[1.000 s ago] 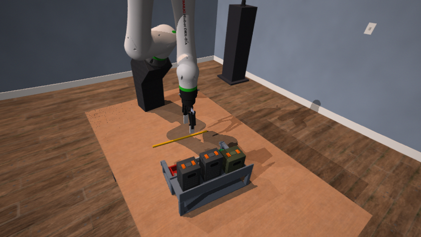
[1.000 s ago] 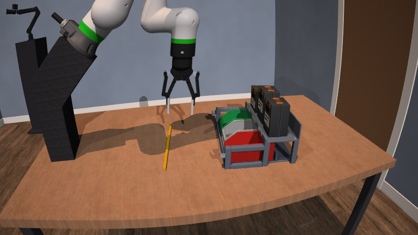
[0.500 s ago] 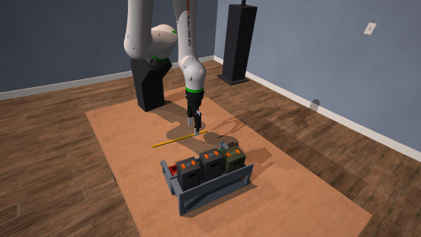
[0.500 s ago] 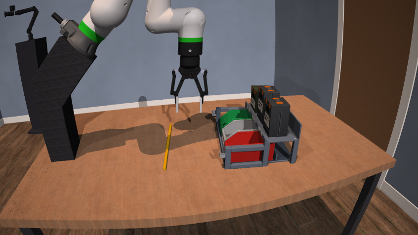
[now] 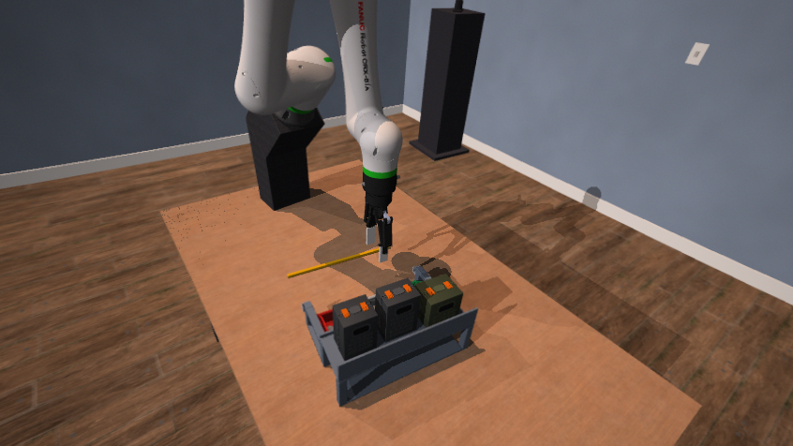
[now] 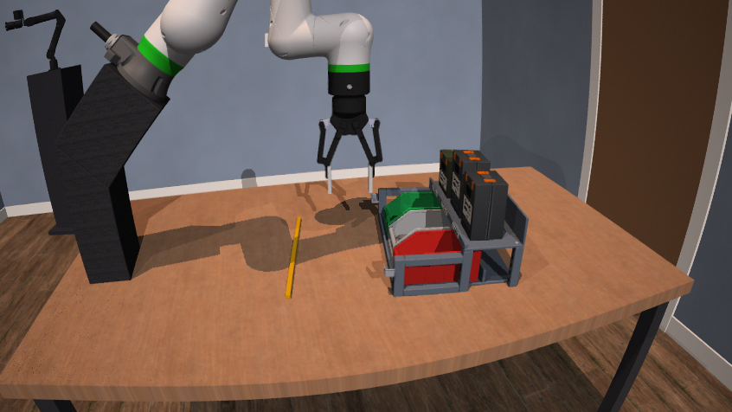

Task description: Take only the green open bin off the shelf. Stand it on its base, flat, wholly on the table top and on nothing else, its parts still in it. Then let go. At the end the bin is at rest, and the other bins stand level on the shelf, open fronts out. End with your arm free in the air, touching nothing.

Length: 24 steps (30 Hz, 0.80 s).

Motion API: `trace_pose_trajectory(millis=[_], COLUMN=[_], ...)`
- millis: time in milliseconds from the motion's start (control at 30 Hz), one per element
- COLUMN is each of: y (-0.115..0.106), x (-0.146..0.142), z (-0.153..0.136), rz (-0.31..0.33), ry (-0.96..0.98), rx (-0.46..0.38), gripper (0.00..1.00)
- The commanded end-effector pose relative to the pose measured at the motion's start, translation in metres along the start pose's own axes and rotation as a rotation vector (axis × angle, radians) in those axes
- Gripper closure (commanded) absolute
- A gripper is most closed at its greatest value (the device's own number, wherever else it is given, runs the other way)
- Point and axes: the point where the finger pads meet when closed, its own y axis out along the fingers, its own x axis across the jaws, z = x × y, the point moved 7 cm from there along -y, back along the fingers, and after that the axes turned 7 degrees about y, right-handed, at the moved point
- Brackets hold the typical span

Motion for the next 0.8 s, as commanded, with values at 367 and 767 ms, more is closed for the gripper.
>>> trace_pose_trajectory(millis=[367, 767], y=[0.0, 0.001], x=[-0.042, -0.087], z=[-0.027, -0.057], rz=[0.0, 0.0], ry=[0.0, 0.0], rx=[0.0, 0.0], gripper=[0.43, 0.43])
